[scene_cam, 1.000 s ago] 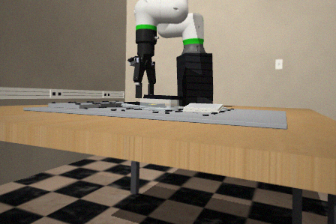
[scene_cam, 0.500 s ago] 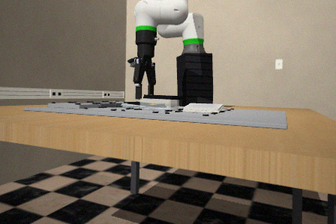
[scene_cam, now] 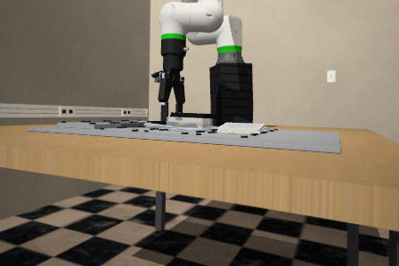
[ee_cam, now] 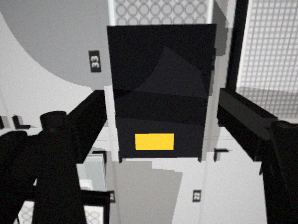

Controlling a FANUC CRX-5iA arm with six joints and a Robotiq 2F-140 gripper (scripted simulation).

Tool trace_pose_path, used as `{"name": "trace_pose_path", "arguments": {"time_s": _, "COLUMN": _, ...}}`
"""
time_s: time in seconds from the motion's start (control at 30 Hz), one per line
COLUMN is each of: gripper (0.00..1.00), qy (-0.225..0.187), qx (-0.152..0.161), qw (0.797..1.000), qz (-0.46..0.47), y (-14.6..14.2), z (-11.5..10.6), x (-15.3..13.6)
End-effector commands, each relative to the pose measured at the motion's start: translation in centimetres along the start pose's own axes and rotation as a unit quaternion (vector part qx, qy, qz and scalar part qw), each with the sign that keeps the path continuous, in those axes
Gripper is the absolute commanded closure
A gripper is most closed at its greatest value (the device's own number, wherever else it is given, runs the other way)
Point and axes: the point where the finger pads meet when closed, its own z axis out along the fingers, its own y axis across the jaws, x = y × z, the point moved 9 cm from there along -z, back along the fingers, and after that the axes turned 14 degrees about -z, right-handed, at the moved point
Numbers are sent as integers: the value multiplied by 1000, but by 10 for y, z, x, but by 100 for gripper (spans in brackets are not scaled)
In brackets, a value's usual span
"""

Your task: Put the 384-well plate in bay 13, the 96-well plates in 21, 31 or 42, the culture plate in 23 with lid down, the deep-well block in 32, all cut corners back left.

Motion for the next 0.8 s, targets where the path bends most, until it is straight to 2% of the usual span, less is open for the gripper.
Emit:
{"name": "trace_pose_path", "arguments": {"time_s": 0.0, "gripper": 30, "qy": 0, "qx": 1, "qw": 1000, "qz": 0, "y": -1, "z": 1, "x": 0}}
{"name": "trace_pose_path", "arguments": {"time_s": 0.2, "gripper": 30, "qy": 0, "qx": 1, "qw": 1000, "qz": 0, "y": -1, "z": 9, "x": 0}}
{"name": "trace_pose_path", "arguments": {"time_s": 0.77, "gripper": 32, "qy": 0, "qx": 1, "qw": 1000, "qz": 0, "y": -1, "z": 9, "x": 0}}
